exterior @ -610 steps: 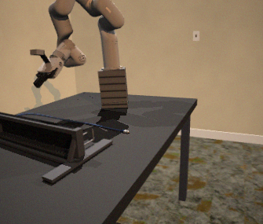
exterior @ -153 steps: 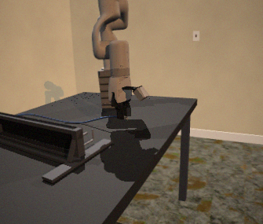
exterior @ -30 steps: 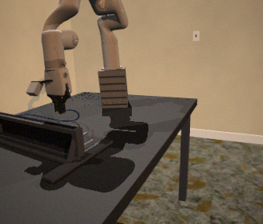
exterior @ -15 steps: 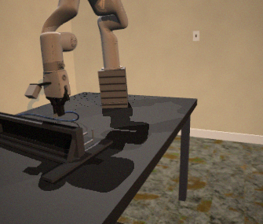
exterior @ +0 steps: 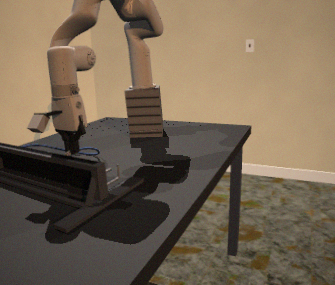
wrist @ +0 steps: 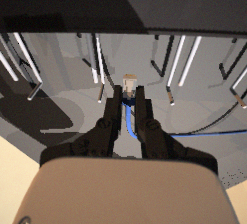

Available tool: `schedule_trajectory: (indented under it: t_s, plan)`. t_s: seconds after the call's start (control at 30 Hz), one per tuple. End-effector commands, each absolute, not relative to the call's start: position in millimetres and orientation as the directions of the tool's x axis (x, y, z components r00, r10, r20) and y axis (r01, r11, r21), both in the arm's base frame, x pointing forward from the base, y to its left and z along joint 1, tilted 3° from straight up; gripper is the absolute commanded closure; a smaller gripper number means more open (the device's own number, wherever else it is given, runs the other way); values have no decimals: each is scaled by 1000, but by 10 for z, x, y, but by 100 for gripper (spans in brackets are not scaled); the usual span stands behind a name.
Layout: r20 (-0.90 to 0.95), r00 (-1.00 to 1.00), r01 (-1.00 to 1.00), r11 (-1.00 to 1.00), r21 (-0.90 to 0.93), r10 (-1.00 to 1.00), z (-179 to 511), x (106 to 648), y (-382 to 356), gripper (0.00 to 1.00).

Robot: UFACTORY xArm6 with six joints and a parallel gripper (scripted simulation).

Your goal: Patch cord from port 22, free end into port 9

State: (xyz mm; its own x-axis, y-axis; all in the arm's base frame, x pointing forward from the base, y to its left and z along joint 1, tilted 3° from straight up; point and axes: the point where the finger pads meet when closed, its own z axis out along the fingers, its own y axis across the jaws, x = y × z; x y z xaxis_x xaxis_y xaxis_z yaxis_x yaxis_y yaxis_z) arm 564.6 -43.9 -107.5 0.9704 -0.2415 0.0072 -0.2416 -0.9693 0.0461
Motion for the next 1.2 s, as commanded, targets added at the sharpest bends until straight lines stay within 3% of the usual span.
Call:
schedule_trajectory:
  t_s: [0.0,1.17]
  plan:
    - [11,970,-242,-969,45,-241,-1094,5704,-447,100]
    - [13,970,-242,-969,45,-241,-1126,5786,-466,100]
